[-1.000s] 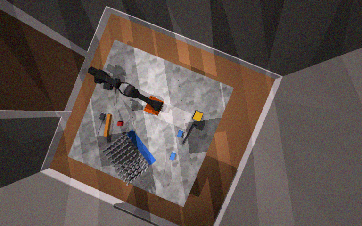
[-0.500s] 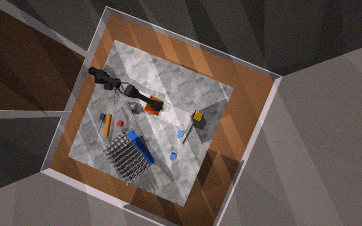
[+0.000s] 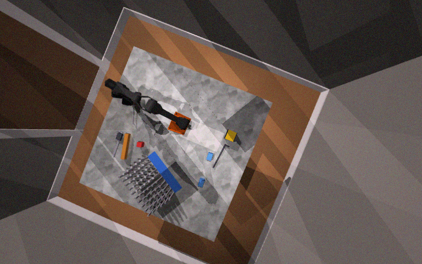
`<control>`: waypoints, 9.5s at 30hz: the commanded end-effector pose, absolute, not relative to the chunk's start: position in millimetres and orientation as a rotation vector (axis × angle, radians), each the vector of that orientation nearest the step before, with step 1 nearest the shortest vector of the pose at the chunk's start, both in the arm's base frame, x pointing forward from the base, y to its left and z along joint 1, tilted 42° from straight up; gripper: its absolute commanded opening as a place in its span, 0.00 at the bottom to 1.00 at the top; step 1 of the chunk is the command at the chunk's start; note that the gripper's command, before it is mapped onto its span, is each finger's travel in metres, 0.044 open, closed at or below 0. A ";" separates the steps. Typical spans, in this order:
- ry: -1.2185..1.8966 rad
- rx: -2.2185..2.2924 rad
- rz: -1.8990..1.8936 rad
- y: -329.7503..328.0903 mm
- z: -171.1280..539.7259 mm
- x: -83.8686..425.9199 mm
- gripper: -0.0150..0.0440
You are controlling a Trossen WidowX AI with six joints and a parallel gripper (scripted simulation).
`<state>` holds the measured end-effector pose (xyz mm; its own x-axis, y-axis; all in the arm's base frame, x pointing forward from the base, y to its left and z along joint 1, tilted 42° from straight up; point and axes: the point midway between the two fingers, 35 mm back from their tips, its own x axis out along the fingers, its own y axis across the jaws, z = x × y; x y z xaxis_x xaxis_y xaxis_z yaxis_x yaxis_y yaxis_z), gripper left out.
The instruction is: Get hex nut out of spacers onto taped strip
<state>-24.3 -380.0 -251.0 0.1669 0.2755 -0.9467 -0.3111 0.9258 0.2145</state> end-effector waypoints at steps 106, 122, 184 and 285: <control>1.621 0.324 0.102 -333.5 -246.3 -13.6 0.25; 1.619 0.321 0.106 -316.6 -266.2 -12.5 0.25; 1.617 0.304 0.091 -360.1 -218.2 -13.9 1.00; 1.186 0.446 0.114 -339.0 -260.0 -32.2 0.25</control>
